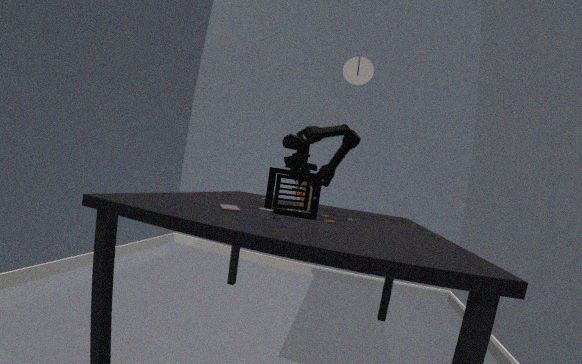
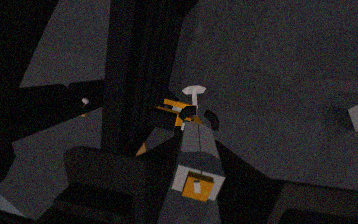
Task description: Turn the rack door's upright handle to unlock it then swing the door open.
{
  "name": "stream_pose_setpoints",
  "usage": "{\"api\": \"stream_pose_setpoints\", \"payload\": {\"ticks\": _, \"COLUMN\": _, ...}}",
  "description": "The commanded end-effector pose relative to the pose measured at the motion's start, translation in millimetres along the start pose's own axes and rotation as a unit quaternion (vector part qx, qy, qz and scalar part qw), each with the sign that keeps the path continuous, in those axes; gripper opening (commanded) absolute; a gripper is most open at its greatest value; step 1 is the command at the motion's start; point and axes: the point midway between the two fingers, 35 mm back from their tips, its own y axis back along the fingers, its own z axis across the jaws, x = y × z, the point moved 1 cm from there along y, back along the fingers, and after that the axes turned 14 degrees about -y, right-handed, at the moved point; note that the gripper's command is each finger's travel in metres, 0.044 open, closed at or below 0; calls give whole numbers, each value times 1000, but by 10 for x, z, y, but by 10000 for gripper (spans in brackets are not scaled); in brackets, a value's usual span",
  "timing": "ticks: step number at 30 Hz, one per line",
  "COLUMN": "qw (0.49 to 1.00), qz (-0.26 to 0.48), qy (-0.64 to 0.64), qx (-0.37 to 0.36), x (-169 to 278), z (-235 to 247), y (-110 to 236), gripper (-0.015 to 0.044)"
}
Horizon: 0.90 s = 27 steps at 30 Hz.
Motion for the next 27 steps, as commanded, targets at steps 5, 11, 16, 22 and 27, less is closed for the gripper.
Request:
{"api": "stream_pose_setpoints", "payload": {"ticks": 5, "qw": 997, "qz": -1, "qy": 75, "qx": -2, "x": -79, "z": -128, "y": -8, "gripper": 23}}
{"api": "stream_pose_setpoints", "payload": {"ticks": 11, "qw": 993, "qz": -2, "qy": 118, "qx": -1, "x": -148, "z": -231, "y": -7, "gripper": 23}}
{"api": "stream_pose_setpoints", "payload": {"ticks": 16, "qw": 988, "qz": -2, "qy": 155, "qx": -1, "x": -214, "z": -313, "y": -7, "gripper": 23}}
{"api": "stream_pose_setpoints", "payload": {"ticks": 22, "qw": 979, "qz": -2, "qy": 202, "qx": -1, "x": -305, "z": -411, "y": -6, "gripper": 23}}
{"api": "stream_pose_setpoints", "payload": {"ticks": 27, "qw": 971, "qz": -3, "qy": 240, "qx": -1, "x": -386, "z": -485, "y": -5, "gripper": 23}}
